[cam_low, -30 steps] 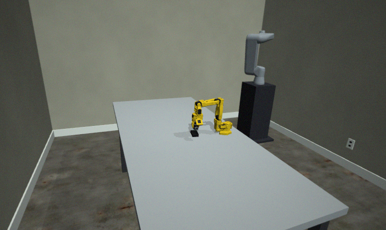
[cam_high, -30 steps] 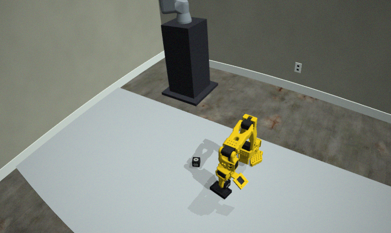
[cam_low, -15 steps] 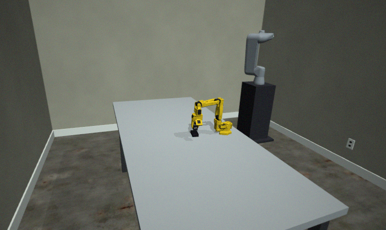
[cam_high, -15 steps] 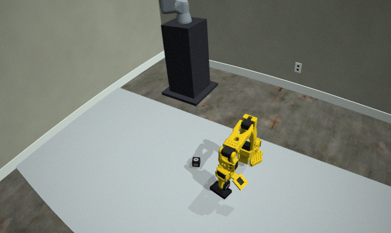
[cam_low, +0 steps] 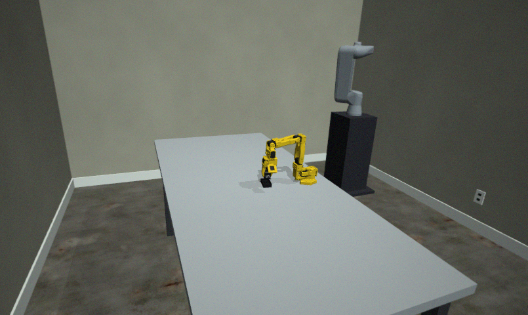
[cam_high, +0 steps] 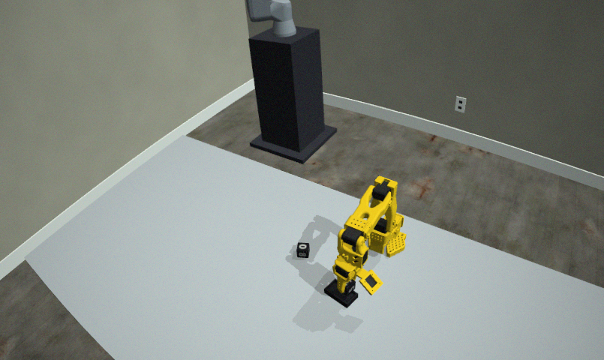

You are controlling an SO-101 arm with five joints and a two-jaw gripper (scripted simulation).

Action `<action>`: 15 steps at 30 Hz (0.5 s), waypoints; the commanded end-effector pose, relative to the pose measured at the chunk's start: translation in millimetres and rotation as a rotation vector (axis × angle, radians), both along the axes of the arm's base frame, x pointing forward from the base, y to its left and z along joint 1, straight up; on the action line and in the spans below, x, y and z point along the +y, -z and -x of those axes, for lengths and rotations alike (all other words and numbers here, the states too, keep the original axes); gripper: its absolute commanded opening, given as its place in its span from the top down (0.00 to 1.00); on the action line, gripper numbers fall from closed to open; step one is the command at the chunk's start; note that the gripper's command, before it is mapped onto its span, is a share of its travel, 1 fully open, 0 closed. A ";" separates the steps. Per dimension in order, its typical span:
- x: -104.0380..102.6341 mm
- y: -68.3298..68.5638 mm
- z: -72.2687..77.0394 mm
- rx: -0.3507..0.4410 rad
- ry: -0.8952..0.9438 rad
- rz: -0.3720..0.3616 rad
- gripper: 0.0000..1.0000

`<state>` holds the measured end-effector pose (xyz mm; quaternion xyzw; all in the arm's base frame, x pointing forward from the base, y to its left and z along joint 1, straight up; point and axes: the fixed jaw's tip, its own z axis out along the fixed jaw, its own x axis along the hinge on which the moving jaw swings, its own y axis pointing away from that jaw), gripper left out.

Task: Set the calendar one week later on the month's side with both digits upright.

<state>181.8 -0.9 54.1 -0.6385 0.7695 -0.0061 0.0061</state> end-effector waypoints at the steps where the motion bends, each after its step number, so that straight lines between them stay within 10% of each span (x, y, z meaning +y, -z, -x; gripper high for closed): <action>1: 1.3 -2.0 -3.2 -0.027 0.000 -0.001 1.00; 15: 1.3 4.0 -3.2 -0.027 0.000 -0.001 1.00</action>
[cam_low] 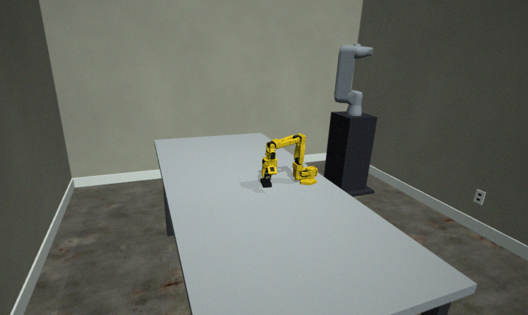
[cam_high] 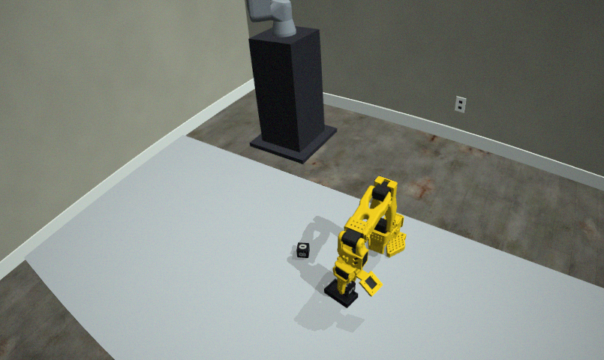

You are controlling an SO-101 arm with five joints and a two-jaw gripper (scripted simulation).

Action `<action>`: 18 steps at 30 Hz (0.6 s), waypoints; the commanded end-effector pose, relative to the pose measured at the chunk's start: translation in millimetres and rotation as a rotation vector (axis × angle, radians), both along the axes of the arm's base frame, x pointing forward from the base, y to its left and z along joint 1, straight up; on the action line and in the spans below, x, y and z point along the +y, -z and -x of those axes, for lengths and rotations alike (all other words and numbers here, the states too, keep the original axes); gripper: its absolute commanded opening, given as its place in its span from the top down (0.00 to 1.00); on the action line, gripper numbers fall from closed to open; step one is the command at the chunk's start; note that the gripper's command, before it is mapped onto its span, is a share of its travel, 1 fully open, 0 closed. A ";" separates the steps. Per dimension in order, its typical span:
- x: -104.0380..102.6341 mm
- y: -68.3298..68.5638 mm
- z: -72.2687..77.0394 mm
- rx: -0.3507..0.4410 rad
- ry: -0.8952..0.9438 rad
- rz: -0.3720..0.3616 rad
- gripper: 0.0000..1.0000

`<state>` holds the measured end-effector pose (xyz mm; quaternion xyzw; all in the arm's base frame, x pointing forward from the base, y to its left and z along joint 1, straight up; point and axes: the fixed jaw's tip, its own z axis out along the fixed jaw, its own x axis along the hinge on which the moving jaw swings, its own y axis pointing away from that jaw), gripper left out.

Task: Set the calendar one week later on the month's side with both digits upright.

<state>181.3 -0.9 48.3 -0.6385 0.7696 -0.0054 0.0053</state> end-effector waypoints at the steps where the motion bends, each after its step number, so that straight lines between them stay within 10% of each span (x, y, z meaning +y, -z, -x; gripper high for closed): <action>1: 1.3 -1.8 -3.7 -0.029 0.000 -0.001 1.00; 18: 1.3 4.2 -3.7 -0.029 0.000 -0.001 1.00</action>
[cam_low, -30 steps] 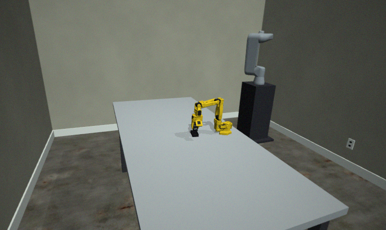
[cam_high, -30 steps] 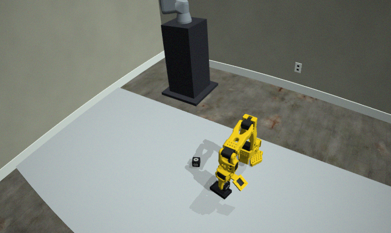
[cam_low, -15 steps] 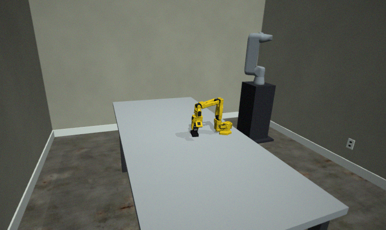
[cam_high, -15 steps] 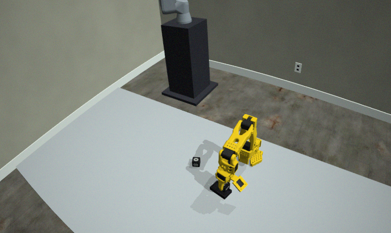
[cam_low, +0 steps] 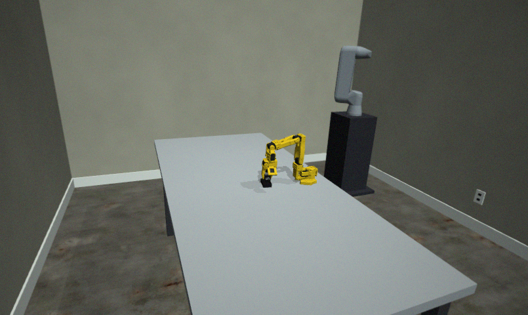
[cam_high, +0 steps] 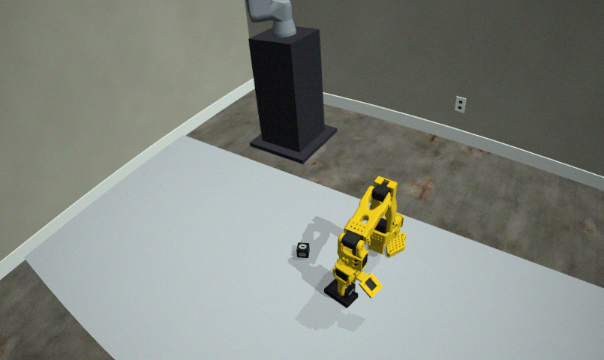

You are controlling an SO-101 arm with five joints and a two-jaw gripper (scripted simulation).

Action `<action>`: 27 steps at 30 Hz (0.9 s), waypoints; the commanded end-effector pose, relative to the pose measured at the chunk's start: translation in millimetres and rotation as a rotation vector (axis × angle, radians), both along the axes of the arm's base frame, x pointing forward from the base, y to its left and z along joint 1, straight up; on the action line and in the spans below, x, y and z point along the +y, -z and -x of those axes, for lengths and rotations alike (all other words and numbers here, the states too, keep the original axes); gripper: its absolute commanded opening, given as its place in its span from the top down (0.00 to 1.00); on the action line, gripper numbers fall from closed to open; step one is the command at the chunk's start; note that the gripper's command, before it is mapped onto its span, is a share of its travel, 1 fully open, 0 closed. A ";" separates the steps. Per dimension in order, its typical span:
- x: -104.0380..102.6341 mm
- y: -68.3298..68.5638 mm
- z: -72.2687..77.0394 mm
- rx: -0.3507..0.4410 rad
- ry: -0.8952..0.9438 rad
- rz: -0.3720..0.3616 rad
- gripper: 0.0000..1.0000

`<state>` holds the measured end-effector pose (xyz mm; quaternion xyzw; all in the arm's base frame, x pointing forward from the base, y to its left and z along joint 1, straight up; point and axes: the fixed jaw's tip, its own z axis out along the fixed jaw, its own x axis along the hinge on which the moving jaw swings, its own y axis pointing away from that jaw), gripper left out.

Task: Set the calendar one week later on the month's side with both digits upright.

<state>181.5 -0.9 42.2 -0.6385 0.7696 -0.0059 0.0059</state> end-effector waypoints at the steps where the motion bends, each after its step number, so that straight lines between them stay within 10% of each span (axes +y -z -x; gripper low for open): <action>1: 1.3 -1.9 -3.5 -0.028 0.000 -0.001 1.00; 27: 1.3 7.6 -3.6 -0.028 0.000 -0.001 1.00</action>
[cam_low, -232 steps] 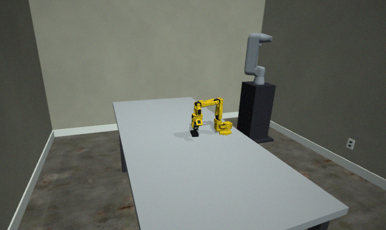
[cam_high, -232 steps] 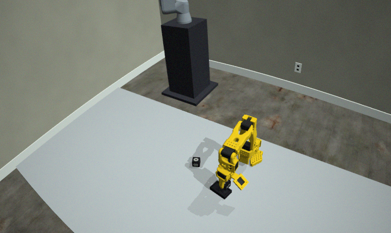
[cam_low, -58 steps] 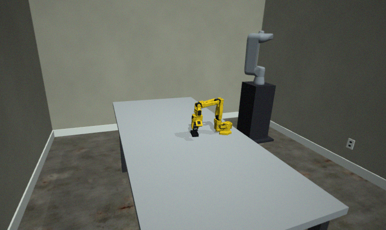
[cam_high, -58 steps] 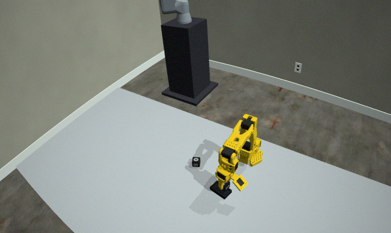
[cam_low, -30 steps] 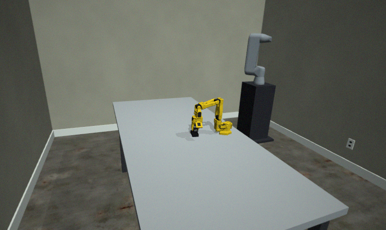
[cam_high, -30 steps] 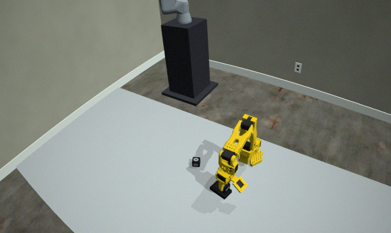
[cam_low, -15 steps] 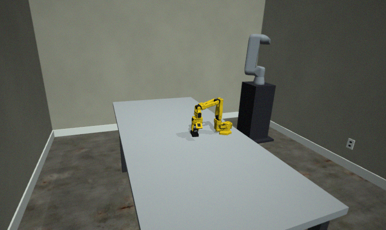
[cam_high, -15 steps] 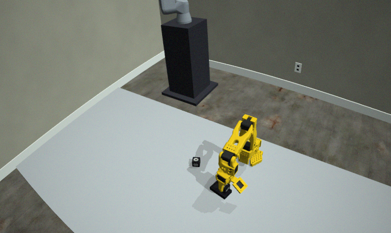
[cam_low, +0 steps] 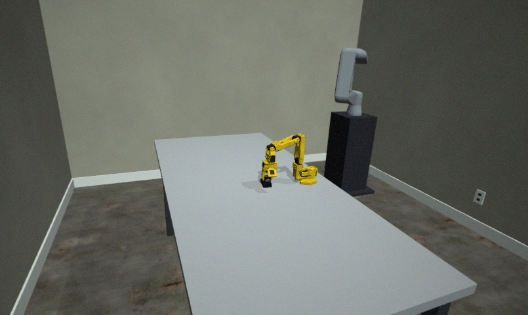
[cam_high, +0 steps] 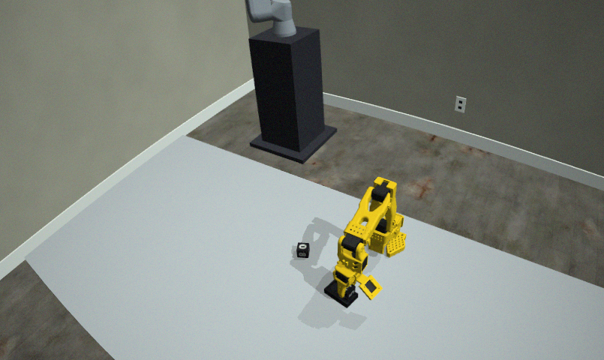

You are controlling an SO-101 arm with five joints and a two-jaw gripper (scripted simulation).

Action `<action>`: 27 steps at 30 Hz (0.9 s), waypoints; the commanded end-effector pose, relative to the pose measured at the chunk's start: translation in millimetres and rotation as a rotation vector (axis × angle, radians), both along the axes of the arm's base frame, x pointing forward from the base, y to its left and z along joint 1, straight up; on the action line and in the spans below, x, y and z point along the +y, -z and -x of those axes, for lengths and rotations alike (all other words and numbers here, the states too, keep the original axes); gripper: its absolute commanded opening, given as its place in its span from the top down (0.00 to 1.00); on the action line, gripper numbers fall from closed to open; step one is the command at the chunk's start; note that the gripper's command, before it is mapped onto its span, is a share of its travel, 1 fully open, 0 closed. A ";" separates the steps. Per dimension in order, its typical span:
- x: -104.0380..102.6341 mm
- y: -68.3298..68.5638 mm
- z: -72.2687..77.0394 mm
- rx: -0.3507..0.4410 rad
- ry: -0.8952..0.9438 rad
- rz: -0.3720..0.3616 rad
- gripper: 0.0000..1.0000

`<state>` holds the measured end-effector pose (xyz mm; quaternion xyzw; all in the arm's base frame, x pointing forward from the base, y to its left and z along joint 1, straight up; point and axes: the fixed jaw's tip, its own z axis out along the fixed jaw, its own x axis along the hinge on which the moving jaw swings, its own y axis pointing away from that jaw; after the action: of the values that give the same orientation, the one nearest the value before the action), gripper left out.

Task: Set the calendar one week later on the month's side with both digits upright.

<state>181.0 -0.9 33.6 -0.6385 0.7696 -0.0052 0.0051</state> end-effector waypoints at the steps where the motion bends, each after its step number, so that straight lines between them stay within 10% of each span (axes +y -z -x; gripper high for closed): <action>1: 1.3 -0.3 -4.1 -0.030 0.000 -0.001 1.00; 27: 1.3 6.7 -4.3 -0.030 0.000 -0.001 1.00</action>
<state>182.0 -0.9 25.0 -0.6385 0.7695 -0.0067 0.0068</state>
